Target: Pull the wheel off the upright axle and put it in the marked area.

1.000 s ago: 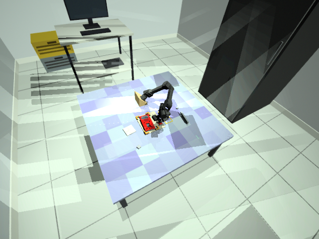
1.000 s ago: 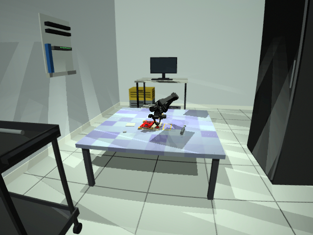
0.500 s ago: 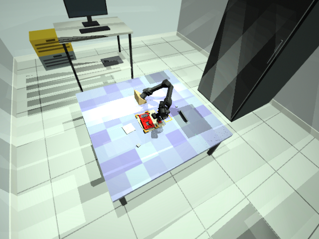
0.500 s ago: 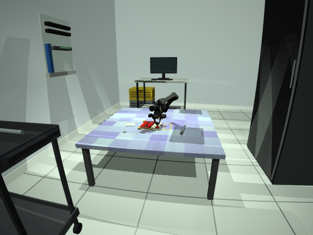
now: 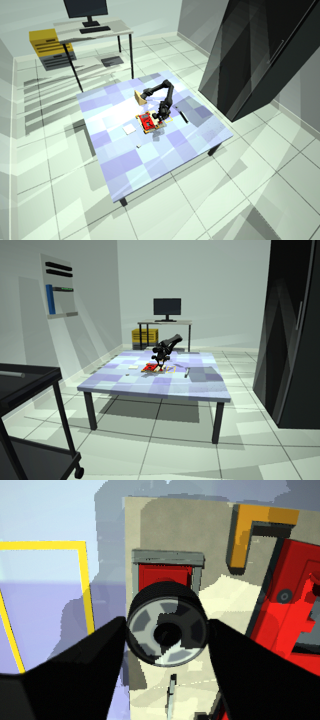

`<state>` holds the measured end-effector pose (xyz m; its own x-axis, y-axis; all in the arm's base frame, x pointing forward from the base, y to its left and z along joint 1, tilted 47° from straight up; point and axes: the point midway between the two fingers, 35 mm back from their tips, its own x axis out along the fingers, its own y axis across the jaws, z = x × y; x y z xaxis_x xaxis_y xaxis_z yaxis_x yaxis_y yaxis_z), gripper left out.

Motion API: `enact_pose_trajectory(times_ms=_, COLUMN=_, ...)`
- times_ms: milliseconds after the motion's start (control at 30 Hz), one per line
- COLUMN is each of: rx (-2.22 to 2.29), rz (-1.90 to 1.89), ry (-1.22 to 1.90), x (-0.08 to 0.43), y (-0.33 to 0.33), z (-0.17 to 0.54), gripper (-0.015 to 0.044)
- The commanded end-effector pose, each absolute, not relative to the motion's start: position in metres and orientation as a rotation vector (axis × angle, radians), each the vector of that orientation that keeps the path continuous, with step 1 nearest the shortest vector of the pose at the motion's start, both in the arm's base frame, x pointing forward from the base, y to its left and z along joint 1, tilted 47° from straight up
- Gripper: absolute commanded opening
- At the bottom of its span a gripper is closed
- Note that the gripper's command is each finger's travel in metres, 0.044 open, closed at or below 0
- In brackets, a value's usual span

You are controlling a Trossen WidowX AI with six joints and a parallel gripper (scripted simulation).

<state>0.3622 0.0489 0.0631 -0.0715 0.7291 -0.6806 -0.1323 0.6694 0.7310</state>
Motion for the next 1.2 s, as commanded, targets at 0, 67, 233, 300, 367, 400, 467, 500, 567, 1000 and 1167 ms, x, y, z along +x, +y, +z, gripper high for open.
enact_pose_trajectory(times_ms=0, rx=0.516, rz=0.764, ry=1.479, x=0.363, y=0.046, z=0.065, gripper=0.0000)
enact_pose_trajectory(times_ms=67, rx=0.516, rz=0.764, ry=1.479, x=0.363, y=0.046, z=0.065, gripper=0.0000)
enact_pose_trajectory(times_ms=233, rx=0.517, rz=0.764, ry=1.479, x=0.363, y=0.045, z=0.066, gripper=0.0000)
enact_pose_trajectory(times_ms=300, rx=0.517, rz=0.764, ry=1.479, x=0.363, y=0.044, z=0.067, gripper=0.0000)
enact_pose_trajectory(times_ms=367, rx=0.517, rz=0.764, ry=1.479, x=0.363, y=0.044, z=0.067, gripper=0.0000)
enact_pose_trajectory(times_ms=400, rx=0.517, rz=0.764, ry=1.478, x=0.363, y=0.044, z=0.068, gripper=0.0000)
enact_pose_trajectory(times_ms=467, rx=0.518, rz=0.764, ry=1.478, x=0.363, y=0.043, z=0.068, gripper=0.0000)
enact_pose_trajectory(times_ms=500, rx=0.518, rz=0.764, ry=1.478, x=0.363, y=0.043, z=0.068, gripper=0.0000)
enact_pose_trajectory(times_ms=567, rx=0.518, rz=0.764, ry=1.478, x=0.363, y=0.042, z=0.069, gripper=0.0000)
enact_pose_trajectory(times_ms=1000, rx=0.518, rz=0.762, ry=1.478, x=0.365, y=0.029, z=0.081, gripper=0.0000)
enact_pose_trajectory(times_ms=1167, rx=0.518, rz=0.762, ry=1.479, x=0.364, y=0.017, z=0.094, gripper=0.0000)
